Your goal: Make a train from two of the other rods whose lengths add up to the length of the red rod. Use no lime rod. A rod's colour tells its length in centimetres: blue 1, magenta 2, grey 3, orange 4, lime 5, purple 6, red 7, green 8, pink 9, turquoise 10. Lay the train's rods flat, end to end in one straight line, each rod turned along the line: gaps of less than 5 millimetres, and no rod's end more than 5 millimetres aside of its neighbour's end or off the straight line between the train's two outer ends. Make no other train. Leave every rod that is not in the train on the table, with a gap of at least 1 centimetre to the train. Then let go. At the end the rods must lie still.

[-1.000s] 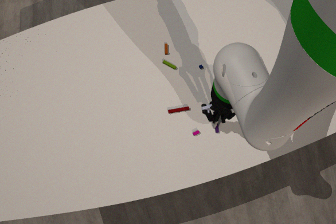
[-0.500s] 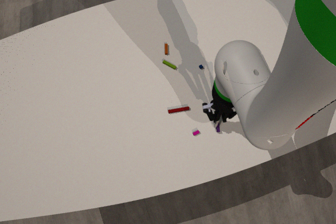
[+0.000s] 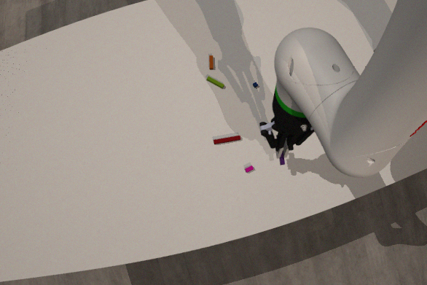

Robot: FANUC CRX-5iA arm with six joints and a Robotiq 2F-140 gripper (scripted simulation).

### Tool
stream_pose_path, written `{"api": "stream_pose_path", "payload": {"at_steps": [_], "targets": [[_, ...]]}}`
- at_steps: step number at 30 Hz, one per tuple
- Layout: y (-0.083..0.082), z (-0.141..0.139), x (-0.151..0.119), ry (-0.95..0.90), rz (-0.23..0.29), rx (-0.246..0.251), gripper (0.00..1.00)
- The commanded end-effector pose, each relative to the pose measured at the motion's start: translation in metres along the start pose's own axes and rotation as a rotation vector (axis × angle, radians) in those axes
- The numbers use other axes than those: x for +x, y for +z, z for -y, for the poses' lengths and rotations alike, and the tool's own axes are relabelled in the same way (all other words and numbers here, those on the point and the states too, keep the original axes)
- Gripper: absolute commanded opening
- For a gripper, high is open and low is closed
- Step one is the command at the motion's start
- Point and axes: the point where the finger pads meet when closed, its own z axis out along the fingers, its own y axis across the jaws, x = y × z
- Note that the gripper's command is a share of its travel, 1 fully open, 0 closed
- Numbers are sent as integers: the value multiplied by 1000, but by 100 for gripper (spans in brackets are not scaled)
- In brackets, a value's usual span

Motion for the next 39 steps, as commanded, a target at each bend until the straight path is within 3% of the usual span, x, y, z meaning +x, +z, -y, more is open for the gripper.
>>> {"api": "stream_pose_path", "payload": {"at_steps": [1, 13, 19, 31, 33, 39], "targets": [[-1, 0, 1, 4, 171, -43, 3], [-1, 0, 1, 4, 171, -43, 3], [-26, 1, 5, 4, 171, -43, 3], [-27, 1, 5, 3, 171, -43, 3], [-28, -3, -4, -12, 172, -40, 3], [-32, -24, -66, -116, 176, -21, 3]]}}
